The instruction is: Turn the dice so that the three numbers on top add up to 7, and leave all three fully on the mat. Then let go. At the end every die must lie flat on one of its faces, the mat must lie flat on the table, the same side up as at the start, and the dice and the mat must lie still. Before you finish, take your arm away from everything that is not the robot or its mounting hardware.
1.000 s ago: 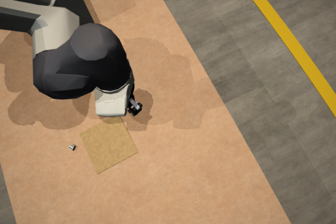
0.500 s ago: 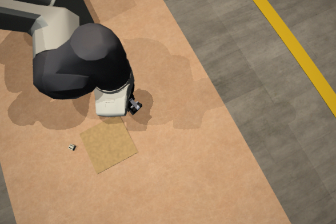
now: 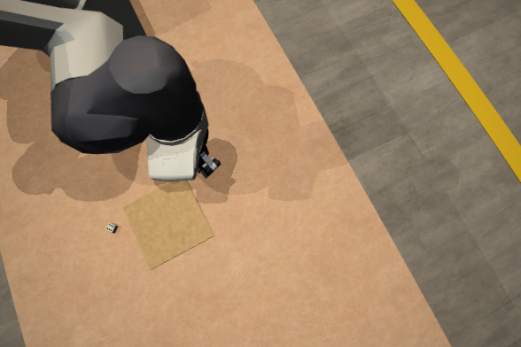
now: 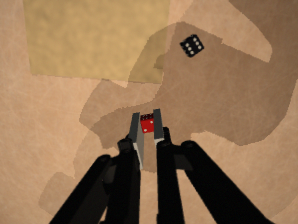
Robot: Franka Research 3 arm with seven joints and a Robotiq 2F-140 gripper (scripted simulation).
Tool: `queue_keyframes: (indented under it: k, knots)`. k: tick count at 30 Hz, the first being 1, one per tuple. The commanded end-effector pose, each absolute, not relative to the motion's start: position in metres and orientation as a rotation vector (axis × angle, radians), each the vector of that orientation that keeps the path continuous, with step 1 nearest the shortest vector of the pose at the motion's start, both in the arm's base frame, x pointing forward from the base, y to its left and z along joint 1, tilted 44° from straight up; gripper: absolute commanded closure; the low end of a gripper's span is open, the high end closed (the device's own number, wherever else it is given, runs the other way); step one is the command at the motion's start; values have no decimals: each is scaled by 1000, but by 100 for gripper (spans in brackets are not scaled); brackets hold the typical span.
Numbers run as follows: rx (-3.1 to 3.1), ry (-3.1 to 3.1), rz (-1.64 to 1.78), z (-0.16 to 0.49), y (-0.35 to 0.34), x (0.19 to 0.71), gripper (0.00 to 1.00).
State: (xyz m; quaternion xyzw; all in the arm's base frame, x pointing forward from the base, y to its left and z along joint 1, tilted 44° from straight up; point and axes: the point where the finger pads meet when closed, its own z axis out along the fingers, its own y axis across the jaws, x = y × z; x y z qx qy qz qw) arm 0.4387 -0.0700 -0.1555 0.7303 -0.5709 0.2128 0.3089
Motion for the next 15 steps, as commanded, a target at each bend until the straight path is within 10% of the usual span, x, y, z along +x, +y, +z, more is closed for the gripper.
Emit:
queue_keyframes:
  k: [1, 15]
  knots:
    - [1929, -1513, 568, -156, -69, 440, 93]
    - [1929, -1513, 568, -146, -60, 440, 93]
